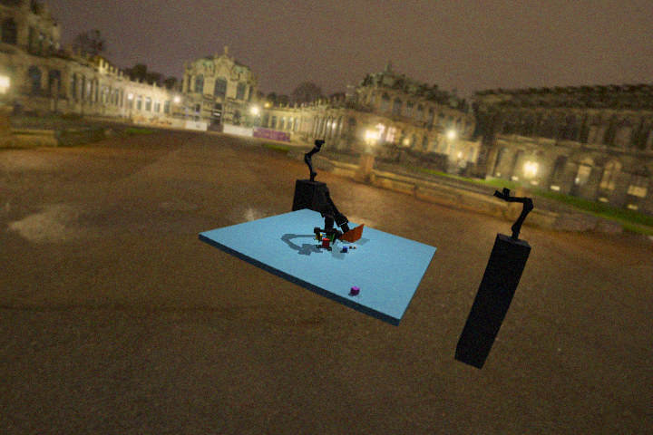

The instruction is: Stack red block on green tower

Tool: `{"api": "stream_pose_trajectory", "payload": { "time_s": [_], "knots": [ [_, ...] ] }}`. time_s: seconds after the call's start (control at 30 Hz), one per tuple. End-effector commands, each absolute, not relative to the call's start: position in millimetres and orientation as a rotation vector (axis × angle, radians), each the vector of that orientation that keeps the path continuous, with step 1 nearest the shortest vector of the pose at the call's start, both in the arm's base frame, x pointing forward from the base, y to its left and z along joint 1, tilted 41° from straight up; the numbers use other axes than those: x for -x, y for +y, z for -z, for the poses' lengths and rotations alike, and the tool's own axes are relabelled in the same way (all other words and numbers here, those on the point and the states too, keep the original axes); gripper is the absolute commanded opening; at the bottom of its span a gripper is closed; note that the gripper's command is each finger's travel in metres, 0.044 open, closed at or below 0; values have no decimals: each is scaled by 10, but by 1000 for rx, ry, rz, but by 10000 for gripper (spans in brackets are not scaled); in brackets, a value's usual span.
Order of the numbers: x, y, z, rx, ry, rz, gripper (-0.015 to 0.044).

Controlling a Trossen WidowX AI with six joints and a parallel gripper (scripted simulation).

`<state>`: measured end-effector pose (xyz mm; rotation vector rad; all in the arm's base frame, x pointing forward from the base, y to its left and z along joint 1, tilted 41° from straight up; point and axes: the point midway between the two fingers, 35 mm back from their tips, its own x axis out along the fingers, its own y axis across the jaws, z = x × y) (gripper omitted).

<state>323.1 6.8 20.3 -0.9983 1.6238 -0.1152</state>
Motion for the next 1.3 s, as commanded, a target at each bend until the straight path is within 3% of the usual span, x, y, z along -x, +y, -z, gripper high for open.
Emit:
{"api": "stream_pose_trajectory", "payload": {
  "time_s": [0.0,0.53,0.83,1.07,1.27],
  "knots": [
    [-3223,22,-153,1006,1625,114,440],
    [-3222,17,-147,1006,1625,114,440],
    [-3222,17,-147,1006,1625,114,204],
    [-3222,17,-147,1006,1625,114,157],
    [-3219,134,-277,1005,1625,113,0]
  ]
}}
